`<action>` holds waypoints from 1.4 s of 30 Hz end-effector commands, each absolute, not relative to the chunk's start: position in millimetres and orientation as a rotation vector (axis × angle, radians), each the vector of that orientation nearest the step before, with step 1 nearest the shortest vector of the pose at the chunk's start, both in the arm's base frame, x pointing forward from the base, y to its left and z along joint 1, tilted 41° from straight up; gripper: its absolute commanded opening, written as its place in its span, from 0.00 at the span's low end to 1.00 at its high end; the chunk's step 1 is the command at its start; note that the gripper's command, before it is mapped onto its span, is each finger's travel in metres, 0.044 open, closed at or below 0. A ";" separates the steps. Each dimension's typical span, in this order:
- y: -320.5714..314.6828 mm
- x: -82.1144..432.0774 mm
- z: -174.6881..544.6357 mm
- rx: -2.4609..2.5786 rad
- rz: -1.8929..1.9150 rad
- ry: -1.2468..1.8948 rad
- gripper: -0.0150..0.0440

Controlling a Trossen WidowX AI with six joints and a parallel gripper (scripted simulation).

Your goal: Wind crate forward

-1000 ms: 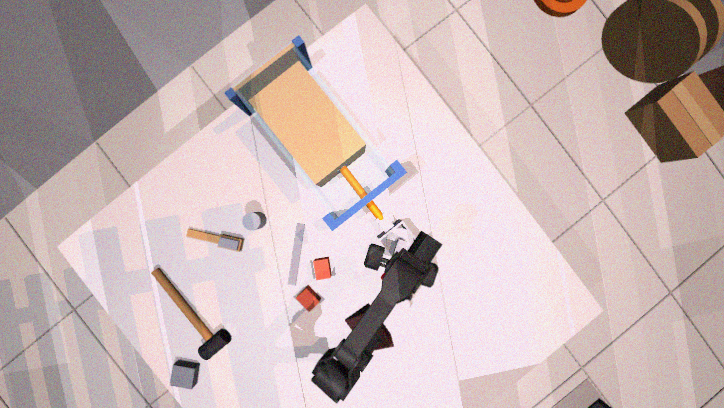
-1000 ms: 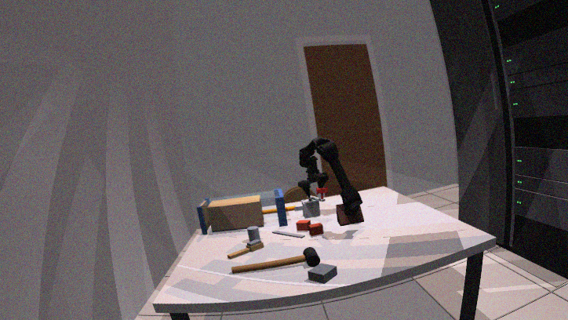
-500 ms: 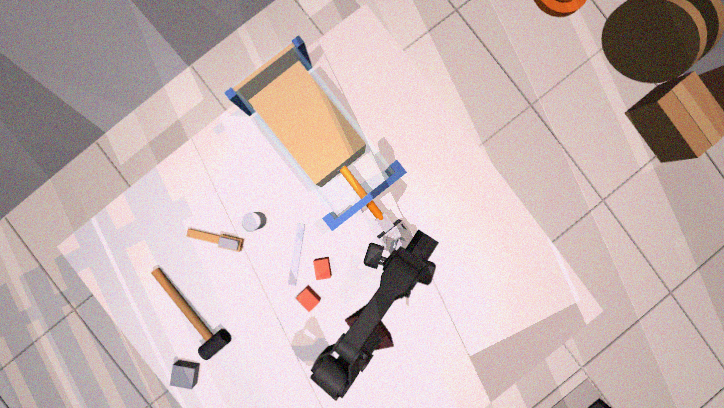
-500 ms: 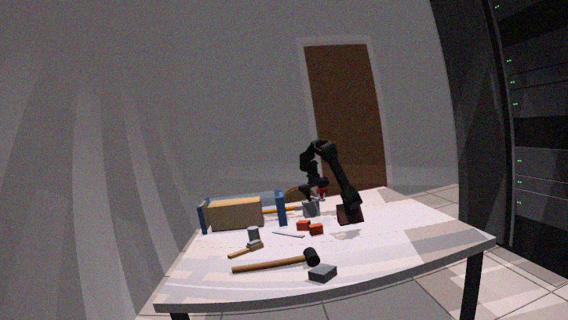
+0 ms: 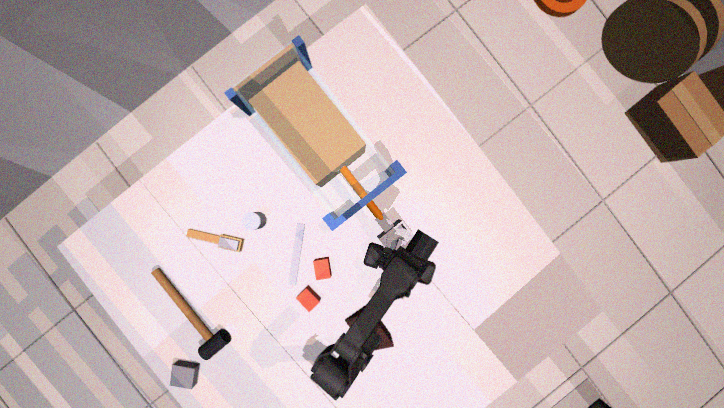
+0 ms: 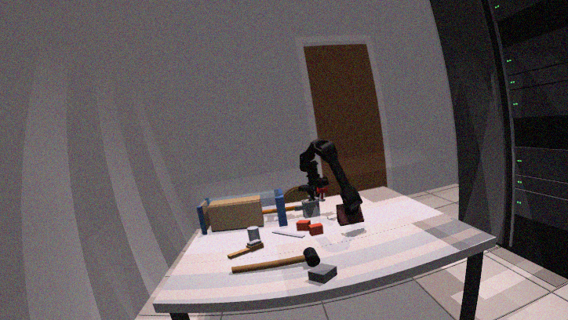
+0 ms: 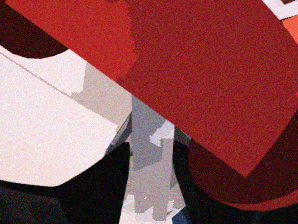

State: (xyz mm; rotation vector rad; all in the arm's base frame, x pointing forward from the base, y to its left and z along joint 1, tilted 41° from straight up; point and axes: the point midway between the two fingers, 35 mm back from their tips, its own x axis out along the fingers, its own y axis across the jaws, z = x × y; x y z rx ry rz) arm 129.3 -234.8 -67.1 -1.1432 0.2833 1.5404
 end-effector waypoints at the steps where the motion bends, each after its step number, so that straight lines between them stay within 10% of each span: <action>1: -234.8 129.2 -66.7 -1.142 1.541 0.283 0.43; 11: -234.8 129.2 -66.7 -1.142 1.541 0.283 0.25; 42: -237.9 136.0 -66.0 -1.047 1.596 0.288 0.25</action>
